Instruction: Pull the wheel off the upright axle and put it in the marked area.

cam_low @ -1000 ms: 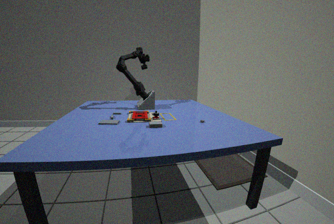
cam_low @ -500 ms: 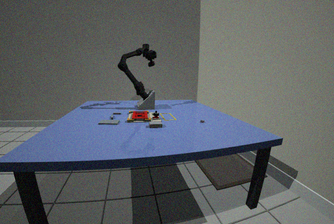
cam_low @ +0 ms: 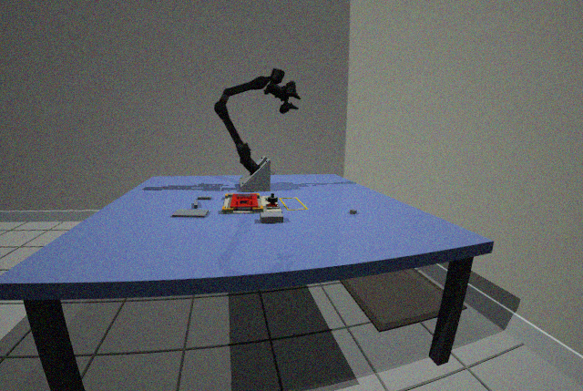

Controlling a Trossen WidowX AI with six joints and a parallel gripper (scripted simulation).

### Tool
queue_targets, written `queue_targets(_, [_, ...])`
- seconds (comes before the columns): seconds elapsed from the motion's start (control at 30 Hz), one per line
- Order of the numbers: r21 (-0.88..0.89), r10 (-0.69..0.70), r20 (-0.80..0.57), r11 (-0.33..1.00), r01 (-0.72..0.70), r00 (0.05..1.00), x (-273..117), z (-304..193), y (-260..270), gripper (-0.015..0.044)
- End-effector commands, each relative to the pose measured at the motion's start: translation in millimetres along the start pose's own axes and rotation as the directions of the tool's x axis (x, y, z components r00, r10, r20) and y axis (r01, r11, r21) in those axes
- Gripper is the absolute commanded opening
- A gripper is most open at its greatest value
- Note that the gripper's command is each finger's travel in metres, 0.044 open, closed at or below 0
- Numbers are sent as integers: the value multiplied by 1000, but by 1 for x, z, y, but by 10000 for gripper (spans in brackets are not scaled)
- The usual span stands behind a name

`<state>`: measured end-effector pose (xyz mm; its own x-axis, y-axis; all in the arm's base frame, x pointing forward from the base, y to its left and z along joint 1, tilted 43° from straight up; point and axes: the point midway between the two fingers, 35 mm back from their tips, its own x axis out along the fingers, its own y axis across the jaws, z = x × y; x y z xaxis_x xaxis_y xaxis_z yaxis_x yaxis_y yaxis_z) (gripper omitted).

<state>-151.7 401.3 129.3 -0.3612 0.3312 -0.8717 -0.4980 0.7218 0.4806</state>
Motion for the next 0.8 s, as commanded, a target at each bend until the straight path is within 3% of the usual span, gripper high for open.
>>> queue_targets(0.0, [62, -92, 111, 994, 85, 990, -2, 59, -30, 300])
queue_targets(0.37, [273, -416, 265, 898, 346, 870, -33, 193, -153, 300])
queue_targets(0.77, [459, -739, 145, 640, 617, 658, -99, 260, -326, 300])
